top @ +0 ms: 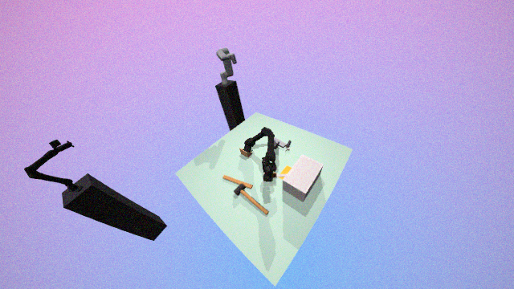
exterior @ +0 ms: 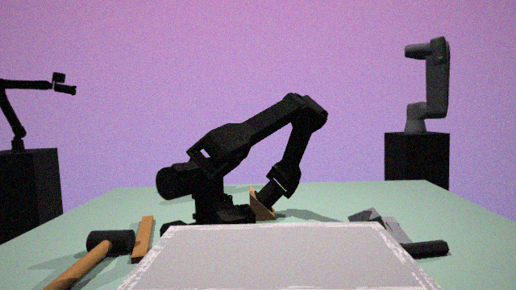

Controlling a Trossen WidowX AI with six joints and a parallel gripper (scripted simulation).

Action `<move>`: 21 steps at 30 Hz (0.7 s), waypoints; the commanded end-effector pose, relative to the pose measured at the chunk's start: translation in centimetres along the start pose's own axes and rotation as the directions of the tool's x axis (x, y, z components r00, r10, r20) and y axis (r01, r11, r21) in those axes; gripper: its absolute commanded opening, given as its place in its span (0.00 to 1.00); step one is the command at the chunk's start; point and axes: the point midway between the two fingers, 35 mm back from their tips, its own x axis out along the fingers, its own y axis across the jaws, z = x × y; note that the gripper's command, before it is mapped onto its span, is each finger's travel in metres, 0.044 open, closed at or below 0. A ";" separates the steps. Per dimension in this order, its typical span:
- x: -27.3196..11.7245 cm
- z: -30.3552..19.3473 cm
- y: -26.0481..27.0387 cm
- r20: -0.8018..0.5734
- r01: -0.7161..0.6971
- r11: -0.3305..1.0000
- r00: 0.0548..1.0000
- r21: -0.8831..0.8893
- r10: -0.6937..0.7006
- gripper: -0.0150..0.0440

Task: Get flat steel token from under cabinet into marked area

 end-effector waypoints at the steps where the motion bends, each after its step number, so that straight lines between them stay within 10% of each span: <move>1: 0.1 -0.5 0.2 -0.001 -0.005 1.000 1.000 -0.002 0.005 0.25; 21: 0.0 -4.9 0.0 -0.003 -0.003 1.000 1.000 -0.001 0.003 0.25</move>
